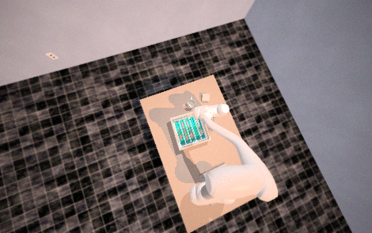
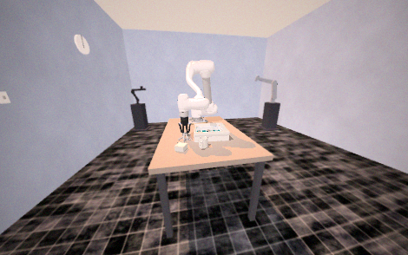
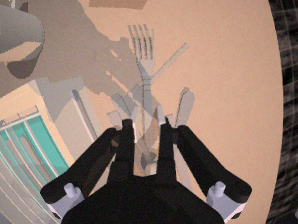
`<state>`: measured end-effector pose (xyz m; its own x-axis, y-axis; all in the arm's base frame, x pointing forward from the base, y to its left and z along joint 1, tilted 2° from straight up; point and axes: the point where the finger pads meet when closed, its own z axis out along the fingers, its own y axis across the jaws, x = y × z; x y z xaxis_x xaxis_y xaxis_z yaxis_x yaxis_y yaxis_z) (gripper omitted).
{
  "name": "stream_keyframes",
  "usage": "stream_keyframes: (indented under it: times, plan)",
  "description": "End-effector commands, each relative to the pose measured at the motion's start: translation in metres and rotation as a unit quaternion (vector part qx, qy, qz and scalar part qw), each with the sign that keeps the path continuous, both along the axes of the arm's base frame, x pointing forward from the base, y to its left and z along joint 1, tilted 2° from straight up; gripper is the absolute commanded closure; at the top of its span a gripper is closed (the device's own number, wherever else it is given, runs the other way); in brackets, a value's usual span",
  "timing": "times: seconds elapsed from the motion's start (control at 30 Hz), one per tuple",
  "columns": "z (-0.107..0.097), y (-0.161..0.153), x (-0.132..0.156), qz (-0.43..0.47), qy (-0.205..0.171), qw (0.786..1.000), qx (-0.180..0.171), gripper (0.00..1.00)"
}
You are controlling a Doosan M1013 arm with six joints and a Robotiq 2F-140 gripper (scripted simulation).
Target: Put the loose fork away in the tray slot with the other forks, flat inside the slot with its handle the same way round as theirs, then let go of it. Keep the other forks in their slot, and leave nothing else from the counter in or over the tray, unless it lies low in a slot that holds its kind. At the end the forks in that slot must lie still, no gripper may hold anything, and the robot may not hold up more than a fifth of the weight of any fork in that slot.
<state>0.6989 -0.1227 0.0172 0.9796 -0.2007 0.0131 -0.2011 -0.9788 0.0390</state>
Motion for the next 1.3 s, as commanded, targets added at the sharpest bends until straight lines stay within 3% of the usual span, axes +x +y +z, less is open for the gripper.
stream_keyframes:
  times: [0.0, 0.3, 0.33, 1.27]
  plan:
    - [-0.0001, 0.0000, -0.0001, 0.000, 0.000, 1.000, 0.000, 0.81]
    - [-0.0001, 0.0000, -0.0001, 0.000, 0.000, 1.000, 0.000, 0.81]
    - [-0.0001, 0.0000, -0.0001, 0.000, 0.000, 1.000, 0.000, 0.96]
    - [-0.0001, 0.0000, -0.0001, 0.000, 0.000, 1.000, 0.000, 0.96]
